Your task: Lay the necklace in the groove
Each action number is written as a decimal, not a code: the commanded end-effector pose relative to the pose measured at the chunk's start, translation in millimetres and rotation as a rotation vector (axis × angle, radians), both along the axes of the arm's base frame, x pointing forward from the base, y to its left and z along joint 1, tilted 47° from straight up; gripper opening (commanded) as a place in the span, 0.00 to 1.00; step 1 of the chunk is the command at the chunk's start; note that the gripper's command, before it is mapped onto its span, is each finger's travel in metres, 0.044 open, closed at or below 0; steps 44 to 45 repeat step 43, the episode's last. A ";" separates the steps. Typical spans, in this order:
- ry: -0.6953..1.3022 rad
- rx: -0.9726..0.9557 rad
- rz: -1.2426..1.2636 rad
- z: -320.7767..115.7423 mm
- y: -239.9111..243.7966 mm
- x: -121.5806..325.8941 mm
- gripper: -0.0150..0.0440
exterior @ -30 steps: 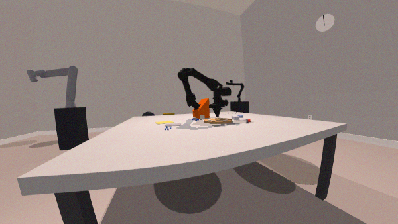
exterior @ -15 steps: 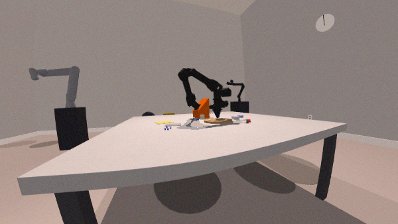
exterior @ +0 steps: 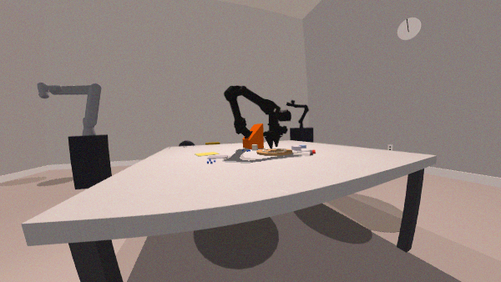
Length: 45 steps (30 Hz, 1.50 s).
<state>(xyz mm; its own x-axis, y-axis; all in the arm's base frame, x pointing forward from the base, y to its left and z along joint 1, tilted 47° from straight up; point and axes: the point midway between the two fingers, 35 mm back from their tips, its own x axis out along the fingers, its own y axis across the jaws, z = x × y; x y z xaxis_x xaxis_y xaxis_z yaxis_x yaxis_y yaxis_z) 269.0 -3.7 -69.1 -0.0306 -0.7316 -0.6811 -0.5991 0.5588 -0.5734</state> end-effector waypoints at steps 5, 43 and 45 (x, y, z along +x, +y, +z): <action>0.000 0.003 -0.004 0.8 1.3 0.3 1.00; 0.000 0.001 -0.001 57.0 60.1 0.4 1.00; 0.000 0.001 -0.001 57.0 60.1 0.4 1.00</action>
